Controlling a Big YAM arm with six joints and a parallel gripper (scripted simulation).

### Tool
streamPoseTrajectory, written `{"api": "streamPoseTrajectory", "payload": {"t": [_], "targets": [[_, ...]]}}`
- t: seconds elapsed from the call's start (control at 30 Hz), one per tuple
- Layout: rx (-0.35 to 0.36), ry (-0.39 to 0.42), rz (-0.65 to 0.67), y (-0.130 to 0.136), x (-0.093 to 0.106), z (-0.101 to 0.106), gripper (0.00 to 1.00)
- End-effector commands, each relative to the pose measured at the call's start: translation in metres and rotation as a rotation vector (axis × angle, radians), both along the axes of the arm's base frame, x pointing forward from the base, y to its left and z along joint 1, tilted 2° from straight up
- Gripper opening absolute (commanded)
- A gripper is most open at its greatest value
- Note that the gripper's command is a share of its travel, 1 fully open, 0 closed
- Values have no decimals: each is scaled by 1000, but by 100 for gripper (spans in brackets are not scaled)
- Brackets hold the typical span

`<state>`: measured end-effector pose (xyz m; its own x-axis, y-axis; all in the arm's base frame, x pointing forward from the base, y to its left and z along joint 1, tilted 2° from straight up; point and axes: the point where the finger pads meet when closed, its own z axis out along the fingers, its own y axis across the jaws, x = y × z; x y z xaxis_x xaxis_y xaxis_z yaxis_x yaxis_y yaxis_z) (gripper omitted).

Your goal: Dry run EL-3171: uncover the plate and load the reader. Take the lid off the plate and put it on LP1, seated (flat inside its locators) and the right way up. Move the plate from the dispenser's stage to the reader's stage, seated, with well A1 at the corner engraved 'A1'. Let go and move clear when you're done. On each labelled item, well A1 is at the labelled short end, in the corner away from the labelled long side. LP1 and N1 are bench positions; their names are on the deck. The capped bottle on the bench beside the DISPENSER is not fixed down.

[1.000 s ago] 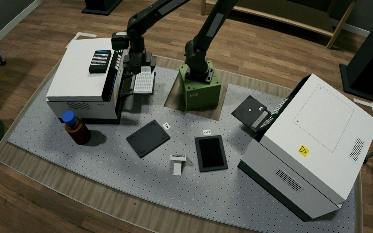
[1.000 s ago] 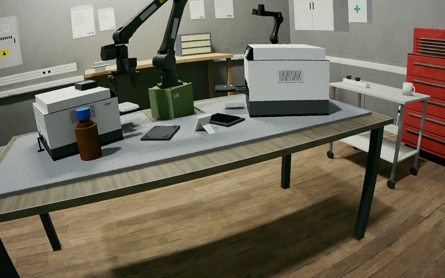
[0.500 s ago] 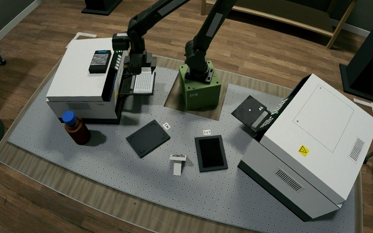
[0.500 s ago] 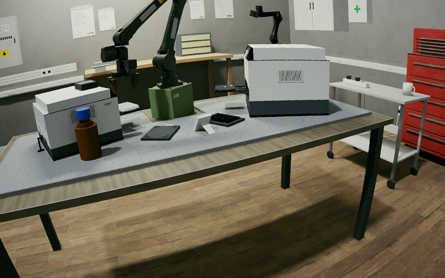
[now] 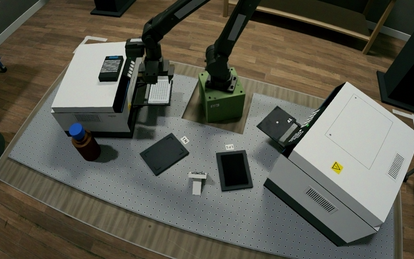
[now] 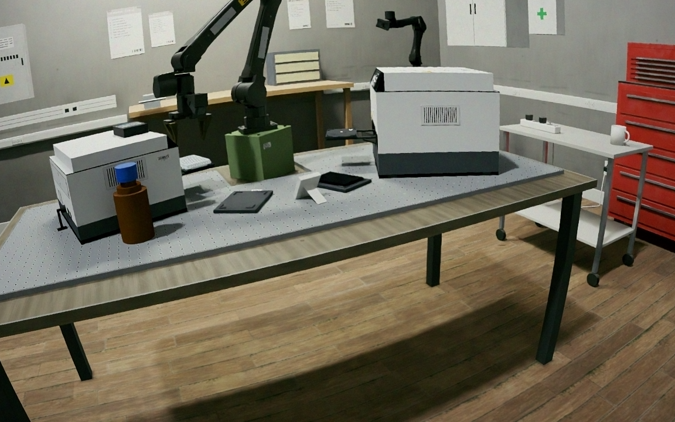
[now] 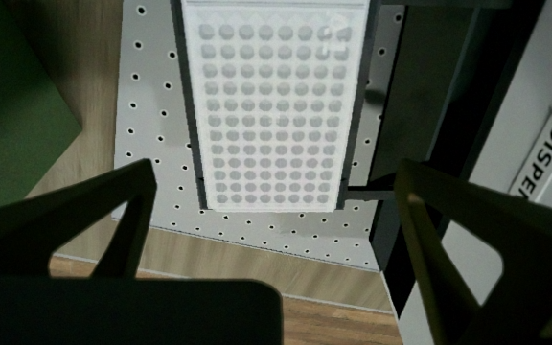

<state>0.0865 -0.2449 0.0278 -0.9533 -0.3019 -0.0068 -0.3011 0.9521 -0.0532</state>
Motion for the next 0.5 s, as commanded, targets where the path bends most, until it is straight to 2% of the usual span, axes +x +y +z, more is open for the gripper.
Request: {"api": "streamPoseTrajectory", "payload": {"t": [0.0,0.13,0.37,0.47], "targets": [[-32,-10,-3,-19,2,5,100],[-21,-7,-1,-14,0,-4,100],[-2,-3,2,0,1,-5,100],[-14,-8,-2,-4,3,1,100]]}}
